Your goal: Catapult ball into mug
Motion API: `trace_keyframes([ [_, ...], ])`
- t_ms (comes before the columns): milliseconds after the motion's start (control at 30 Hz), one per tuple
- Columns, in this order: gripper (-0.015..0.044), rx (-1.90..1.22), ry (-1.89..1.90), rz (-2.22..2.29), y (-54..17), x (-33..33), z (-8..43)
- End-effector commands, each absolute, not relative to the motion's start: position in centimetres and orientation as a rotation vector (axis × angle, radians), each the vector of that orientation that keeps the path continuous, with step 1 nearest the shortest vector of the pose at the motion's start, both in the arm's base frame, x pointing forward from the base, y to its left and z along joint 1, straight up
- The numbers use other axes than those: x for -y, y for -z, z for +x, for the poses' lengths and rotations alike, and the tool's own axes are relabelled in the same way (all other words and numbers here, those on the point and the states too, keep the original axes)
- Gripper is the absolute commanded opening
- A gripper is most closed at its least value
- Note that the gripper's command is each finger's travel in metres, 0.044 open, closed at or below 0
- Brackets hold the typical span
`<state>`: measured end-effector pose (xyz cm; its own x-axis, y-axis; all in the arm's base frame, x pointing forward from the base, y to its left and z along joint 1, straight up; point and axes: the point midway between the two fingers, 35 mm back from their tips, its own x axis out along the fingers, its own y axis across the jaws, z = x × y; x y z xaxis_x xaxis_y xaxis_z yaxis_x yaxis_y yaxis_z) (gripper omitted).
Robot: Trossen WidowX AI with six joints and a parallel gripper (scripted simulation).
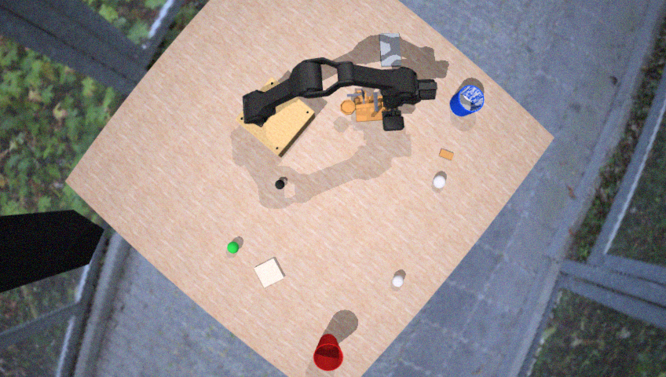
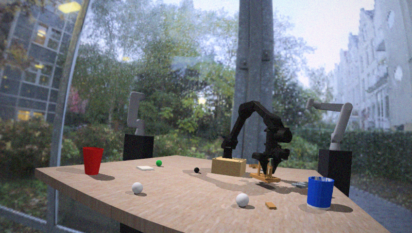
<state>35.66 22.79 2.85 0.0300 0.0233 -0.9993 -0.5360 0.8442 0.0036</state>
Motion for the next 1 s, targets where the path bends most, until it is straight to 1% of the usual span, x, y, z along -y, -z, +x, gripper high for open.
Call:
trace_keyframes([
  [0,0.0000,-1.483,-0.458,-0.430,-2.5,-22.9,35.7],
  [600,0.0000,-1.483,-0.458,-0.430,0.5,-23.0,35.7],
  [800,0.0000,-1.489,-0.454,-0.432,0.2,-23.0,35.7],
  [967,0.0131,-1.489,-0.454,-0.432,0.2,-23.0,35.7],
])
